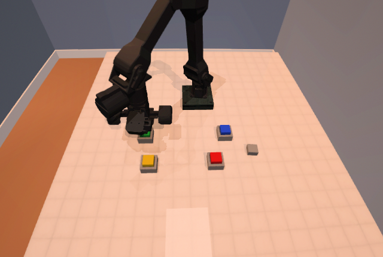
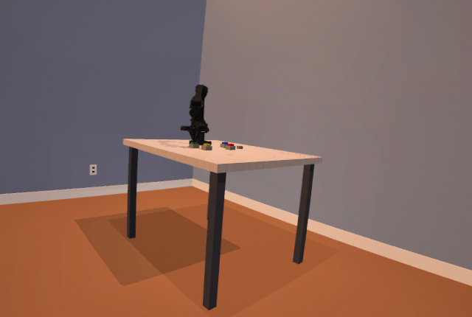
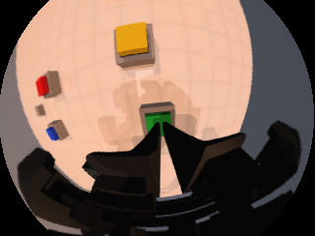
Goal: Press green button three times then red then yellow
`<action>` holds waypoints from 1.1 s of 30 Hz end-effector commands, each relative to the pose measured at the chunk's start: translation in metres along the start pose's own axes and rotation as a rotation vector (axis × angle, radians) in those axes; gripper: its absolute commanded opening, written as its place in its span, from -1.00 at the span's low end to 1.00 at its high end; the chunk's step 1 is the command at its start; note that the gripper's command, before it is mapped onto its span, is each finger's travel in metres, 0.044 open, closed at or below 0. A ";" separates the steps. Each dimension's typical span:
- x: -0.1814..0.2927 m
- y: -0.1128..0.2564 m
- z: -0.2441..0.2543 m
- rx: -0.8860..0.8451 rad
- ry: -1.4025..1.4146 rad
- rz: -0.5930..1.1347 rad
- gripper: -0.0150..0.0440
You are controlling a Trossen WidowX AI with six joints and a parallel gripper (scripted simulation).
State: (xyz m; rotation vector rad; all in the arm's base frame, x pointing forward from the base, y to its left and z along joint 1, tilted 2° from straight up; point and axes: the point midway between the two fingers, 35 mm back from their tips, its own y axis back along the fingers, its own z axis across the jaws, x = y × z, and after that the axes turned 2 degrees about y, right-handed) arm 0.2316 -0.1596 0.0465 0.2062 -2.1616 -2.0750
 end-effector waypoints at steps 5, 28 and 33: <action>0.002 -0.006 0.002 -0.009 0.004 0.005 -0.42; 0.002 0.029 0.002 -0.009 0.004 0.005 -0.42; 0.001 0.023 0.002 -0.009 0.004 0.005 -0.42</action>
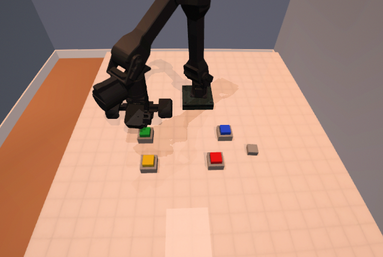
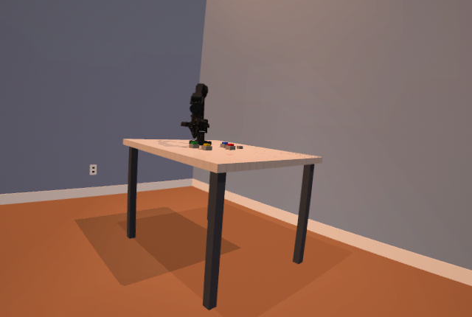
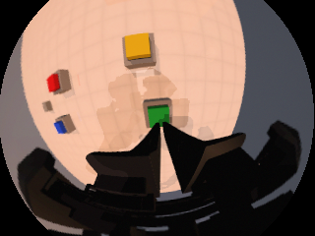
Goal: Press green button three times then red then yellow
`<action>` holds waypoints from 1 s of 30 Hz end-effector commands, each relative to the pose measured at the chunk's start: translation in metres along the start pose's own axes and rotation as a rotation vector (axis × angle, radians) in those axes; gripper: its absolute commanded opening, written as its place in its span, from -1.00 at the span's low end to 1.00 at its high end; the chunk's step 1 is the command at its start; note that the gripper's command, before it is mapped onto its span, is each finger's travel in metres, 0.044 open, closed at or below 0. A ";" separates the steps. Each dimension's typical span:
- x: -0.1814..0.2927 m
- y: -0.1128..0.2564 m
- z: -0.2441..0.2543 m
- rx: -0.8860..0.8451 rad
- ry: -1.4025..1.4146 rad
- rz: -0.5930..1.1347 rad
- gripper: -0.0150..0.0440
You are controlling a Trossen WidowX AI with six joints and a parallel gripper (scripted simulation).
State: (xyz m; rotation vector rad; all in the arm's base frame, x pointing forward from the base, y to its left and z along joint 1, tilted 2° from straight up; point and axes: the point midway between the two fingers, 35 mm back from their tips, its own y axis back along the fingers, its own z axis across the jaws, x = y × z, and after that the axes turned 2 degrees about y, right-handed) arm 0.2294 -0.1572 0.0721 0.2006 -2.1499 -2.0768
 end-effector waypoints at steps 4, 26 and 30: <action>-0.001 -0.009 0.000 -0.002 0.001 -0.002 -0.42; 0.000 -0.031 0.001 -0.002 0.001 -0.002 -0.42; 0.000 -0.031 0.001 -0.002 0.001 -0.002 -0.42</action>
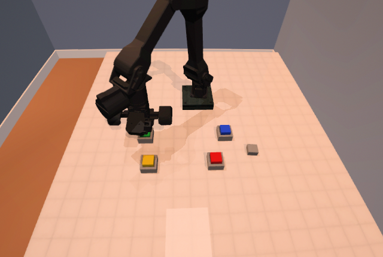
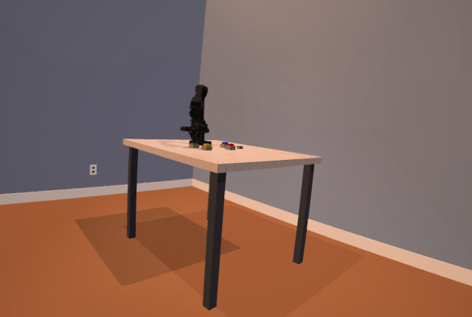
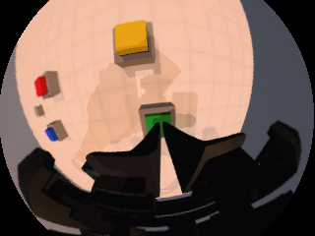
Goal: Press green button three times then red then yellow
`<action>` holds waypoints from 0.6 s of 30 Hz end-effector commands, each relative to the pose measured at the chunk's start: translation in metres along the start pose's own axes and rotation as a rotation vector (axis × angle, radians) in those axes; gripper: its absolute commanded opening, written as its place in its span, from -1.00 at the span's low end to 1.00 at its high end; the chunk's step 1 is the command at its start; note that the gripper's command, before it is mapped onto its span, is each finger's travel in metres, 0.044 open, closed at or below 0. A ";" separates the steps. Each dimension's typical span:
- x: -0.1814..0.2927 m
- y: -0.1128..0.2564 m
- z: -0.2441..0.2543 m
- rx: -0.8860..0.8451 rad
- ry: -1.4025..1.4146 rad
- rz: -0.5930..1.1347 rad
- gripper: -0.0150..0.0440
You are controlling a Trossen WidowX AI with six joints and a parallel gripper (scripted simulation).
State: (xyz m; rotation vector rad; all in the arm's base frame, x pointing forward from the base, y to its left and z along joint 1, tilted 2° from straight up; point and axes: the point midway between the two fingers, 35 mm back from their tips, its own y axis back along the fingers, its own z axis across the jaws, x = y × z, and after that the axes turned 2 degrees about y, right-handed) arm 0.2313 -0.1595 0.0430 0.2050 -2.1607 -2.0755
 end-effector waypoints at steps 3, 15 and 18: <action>0.002 -0.002 0.002 -0.008 0.004 0.004 -0.42; 0.001 0.033 0.002 -0.008 0.004 0.004 -0.42; 0.001 0.040 0.001 -0.008 0.004 0.004 -0.42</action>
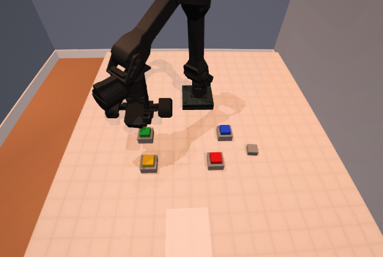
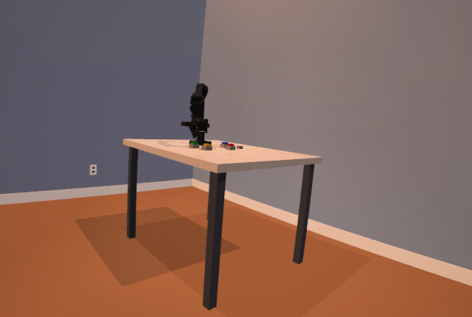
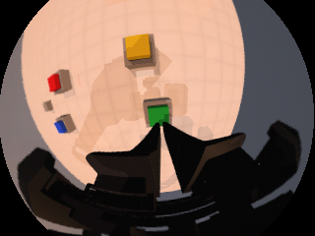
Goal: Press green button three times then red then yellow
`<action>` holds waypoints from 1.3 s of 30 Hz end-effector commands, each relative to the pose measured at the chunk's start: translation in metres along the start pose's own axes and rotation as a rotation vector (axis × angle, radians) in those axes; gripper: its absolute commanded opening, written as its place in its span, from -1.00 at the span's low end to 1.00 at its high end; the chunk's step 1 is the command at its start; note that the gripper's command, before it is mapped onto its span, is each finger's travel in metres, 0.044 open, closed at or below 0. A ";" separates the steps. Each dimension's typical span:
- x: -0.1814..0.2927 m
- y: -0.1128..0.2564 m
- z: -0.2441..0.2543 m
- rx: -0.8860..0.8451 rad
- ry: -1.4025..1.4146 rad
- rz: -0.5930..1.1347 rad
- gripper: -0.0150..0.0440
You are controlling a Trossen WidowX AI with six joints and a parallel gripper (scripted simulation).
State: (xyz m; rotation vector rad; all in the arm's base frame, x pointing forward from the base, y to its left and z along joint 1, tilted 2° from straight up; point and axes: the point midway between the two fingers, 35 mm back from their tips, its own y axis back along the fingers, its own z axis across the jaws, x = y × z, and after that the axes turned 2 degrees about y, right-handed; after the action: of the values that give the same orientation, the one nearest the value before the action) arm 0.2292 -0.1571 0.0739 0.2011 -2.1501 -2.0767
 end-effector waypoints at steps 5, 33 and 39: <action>-0.001 0.061 0.000 -0.002 0.000 -0.002 -0.42; -0.111 0.067 0.219 -0.021 0.001 -0.011 -0.42; -0.112 0.013 0.220 -0.021 0.001 -0.011 -0.42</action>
State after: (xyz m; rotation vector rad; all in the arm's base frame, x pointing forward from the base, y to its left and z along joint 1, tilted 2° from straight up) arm 0.3020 0.0816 0.1108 0.2525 -2.1322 -2.1251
